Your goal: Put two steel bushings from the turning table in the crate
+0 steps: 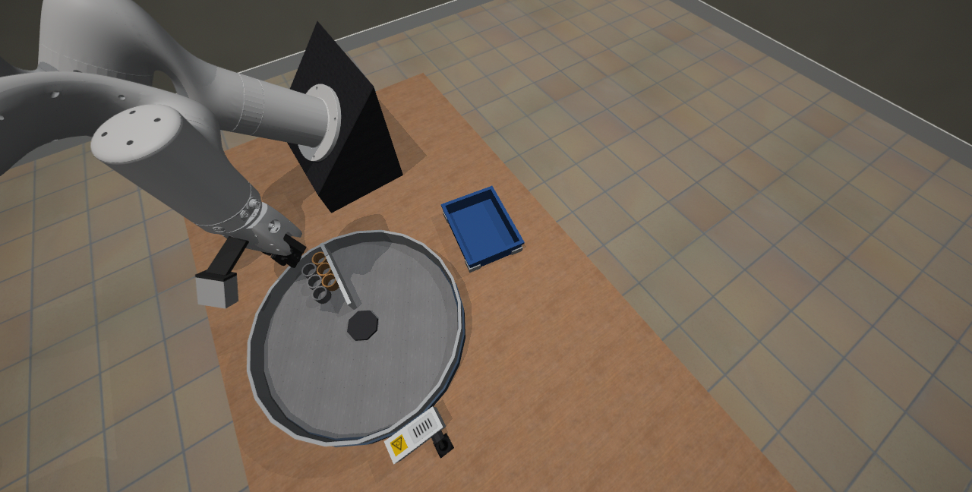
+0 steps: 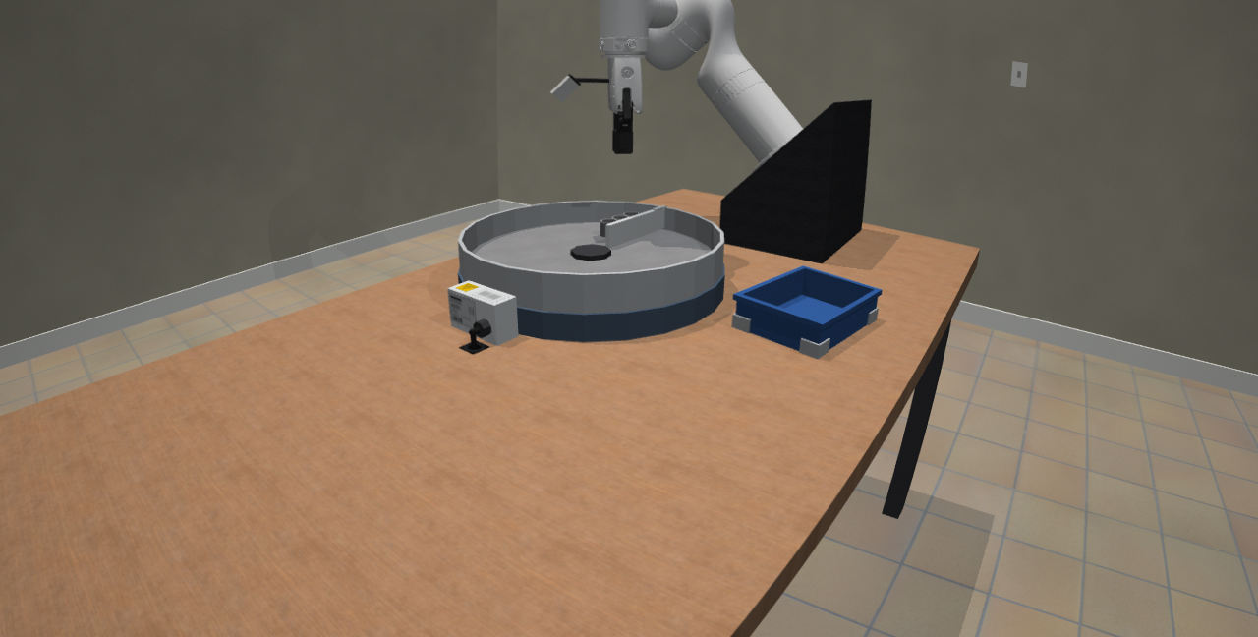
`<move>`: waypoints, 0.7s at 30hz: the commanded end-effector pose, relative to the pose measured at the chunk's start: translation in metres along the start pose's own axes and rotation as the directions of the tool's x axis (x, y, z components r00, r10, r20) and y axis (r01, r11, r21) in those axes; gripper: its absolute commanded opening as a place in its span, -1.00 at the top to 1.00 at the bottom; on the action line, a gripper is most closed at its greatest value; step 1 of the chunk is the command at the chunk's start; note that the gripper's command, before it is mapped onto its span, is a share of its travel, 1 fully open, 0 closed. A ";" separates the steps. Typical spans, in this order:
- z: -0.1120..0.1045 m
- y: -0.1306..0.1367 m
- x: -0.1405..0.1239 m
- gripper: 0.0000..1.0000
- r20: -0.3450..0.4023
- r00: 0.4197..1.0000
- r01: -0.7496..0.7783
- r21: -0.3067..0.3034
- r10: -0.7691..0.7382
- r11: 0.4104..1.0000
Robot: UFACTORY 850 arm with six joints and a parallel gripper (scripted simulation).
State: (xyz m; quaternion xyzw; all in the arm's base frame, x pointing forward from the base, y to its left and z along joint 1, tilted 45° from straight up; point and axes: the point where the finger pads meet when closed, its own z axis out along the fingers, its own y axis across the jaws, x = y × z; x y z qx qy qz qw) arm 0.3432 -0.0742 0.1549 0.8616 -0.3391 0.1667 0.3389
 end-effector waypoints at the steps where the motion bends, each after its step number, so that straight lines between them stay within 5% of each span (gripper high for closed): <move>1: 0.000 0.000 0.000 0.74 -0.001 1.000 0.000 0.001 0.000 1.000; 16: 0.000 0.000 0.000 0.74 -0.001 1.000 0.000 0.001 0.000 1.000; 17: 0.000 0.000 0.000 0.21 -0.001 1.000 0.000 0.001 0.000 1.000; 21: 0.009 -0.002 0.005 0.21 -0.001 1.000 0.025 0.000 -0.025 1.000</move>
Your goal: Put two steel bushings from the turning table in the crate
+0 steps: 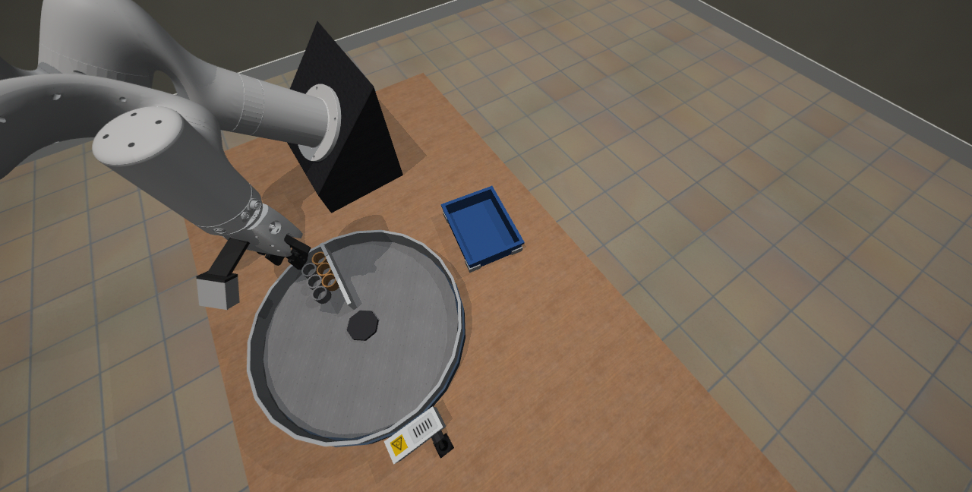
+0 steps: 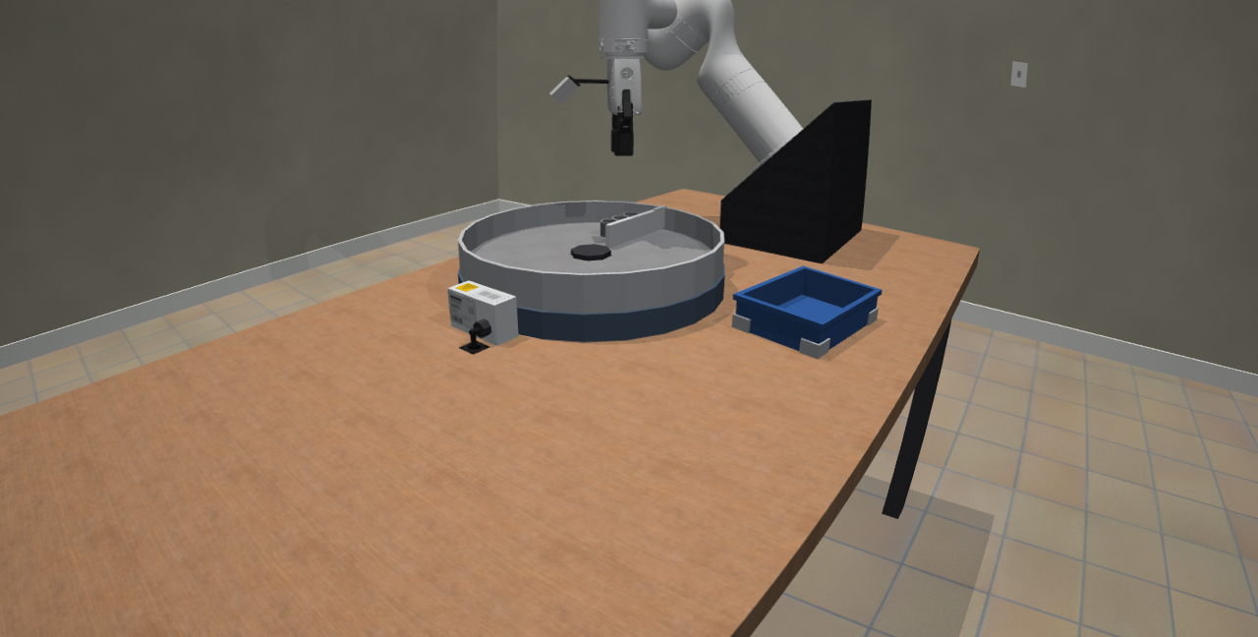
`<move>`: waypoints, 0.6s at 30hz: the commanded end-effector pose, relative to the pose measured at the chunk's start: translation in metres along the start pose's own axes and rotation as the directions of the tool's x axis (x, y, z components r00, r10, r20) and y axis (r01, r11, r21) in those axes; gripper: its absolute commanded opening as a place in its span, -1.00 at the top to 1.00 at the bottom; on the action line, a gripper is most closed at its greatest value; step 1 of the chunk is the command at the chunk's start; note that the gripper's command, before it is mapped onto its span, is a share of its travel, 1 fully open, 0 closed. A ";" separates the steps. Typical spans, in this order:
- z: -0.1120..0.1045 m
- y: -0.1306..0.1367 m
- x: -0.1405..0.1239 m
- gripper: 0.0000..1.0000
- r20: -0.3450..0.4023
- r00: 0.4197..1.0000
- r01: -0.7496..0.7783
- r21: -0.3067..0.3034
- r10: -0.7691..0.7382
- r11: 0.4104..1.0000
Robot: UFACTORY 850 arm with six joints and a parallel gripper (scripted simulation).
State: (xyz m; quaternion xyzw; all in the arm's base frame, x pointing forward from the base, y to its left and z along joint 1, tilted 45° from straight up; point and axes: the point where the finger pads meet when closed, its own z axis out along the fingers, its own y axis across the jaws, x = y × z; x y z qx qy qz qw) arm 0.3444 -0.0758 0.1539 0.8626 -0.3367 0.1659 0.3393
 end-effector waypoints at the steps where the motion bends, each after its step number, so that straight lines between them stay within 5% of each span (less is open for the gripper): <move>1: 0.013 -0.003 0.007 0.21 -0.001 0.999 0.033 0.000 -0.033 0.999; 11: 0.067 -0.012 0.032 0.21 0.000 0.985 0.174 0.000 -0.174 0.985; 18: 0.074 -0.013 0.035 0.21 0.000 0.982 0.189 0.000 -0.189 0.982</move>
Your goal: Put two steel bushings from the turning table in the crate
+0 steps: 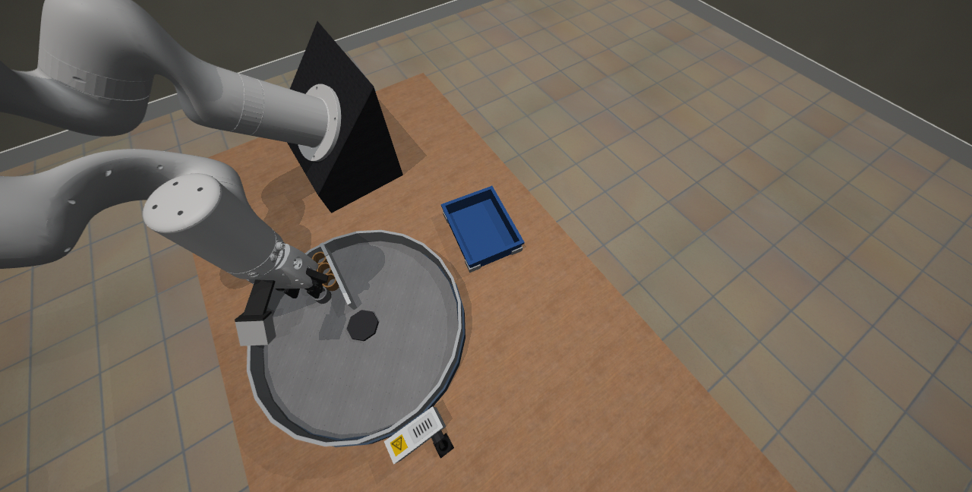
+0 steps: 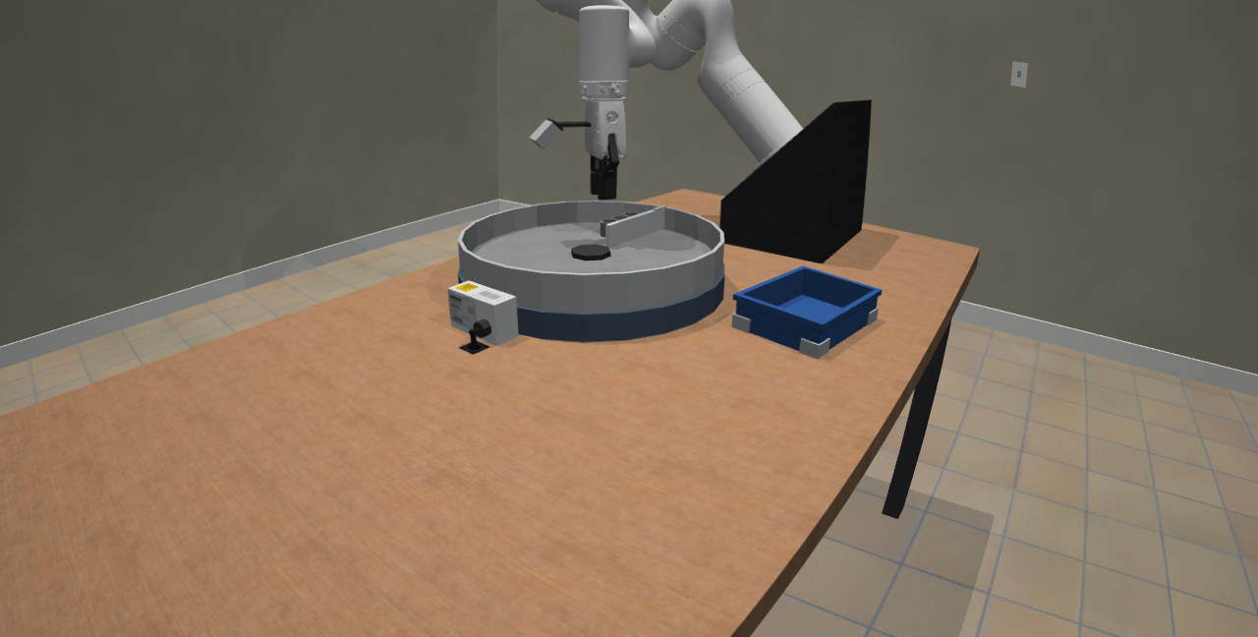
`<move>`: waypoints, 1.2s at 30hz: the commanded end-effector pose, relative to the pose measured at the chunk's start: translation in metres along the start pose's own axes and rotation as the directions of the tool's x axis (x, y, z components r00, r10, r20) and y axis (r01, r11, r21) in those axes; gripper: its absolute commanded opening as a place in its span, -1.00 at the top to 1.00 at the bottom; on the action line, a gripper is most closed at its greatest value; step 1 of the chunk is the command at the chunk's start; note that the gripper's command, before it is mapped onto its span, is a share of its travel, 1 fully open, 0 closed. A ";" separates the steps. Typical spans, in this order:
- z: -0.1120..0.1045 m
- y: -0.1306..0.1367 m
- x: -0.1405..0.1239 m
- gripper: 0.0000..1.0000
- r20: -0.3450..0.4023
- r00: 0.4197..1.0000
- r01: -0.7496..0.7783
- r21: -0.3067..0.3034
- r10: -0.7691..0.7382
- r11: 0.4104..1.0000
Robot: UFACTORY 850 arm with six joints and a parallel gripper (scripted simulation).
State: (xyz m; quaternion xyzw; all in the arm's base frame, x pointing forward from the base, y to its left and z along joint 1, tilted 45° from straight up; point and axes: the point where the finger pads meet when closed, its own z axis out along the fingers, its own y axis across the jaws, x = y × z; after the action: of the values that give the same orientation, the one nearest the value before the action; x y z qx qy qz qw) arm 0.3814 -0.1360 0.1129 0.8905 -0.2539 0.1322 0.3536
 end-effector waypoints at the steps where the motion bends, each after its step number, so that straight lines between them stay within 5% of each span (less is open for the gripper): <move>1: 0.000 -0.001 0.001 0.21 -0.001 1.000 0.001 0.001 -0.001 1.000; 36: 0.031 0.000 0.001 0.21 -0.001 1.000 0.001 0.001 -0.001 1.000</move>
State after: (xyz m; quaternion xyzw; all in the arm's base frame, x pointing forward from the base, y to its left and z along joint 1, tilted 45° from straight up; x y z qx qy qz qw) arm 0.3837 -0.1555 0.0934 0.8907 -0.2533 0.1323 0.3536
